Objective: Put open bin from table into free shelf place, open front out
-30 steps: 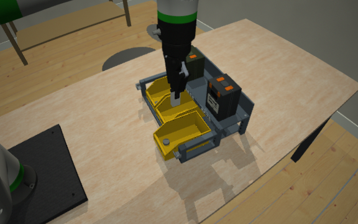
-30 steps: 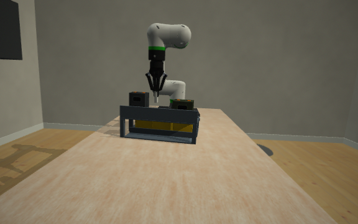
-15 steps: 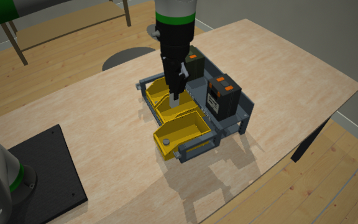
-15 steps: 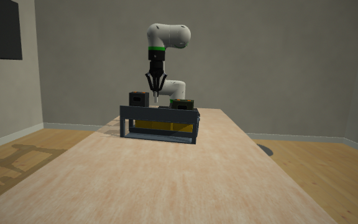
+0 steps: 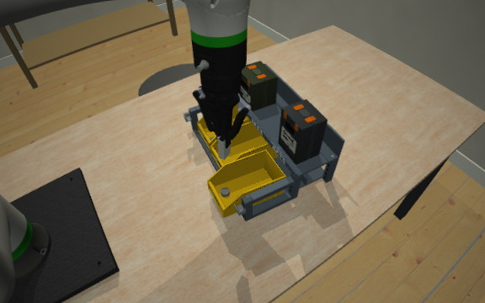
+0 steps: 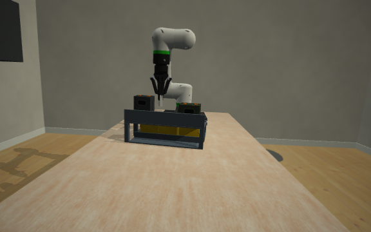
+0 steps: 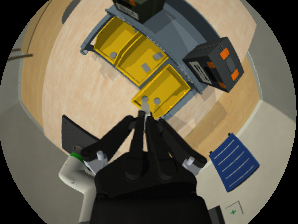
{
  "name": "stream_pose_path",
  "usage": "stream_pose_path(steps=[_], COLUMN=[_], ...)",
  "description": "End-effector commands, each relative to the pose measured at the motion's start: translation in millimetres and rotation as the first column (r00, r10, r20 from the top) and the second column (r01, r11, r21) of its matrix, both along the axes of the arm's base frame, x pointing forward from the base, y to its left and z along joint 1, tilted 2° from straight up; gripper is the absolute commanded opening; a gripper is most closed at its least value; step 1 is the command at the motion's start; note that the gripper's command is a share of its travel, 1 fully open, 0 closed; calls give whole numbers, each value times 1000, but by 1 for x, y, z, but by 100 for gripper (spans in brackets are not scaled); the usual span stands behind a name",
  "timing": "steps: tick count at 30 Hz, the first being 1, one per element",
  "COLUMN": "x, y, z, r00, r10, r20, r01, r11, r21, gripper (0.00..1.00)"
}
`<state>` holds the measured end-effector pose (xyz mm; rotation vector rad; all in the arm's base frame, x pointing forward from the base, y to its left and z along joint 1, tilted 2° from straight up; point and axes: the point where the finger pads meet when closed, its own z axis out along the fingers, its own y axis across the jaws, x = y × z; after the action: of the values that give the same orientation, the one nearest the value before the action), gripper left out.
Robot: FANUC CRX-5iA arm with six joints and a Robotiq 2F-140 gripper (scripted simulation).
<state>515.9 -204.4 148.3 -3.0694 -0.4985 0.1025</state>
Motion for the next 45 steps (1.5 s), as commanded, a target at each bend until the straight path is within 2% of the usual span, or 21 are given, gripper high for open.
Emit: stream_pose_path(steps=[1, 10, 12, 14, 23, 45], x=[-15, -43, -43, -55, -81, -83], y=[-2, -4, -4, -5, -6, -6], z=[-2, -8, -8, -11, -19, -20], r00=[982, 866, 866, 790, 577, 563], r10=[189, 497, 497, 611, 814, 824], r20=[22, 43, 43, 52, 67, 68], r01=[-189, -499, -499, -612, -816, -826], r11=[982, 867, 867, 790, 577, 564], r21=[13, 19, 19, 19, 13, 12], gripper=[0, 0, 0, 0, 0, 0])
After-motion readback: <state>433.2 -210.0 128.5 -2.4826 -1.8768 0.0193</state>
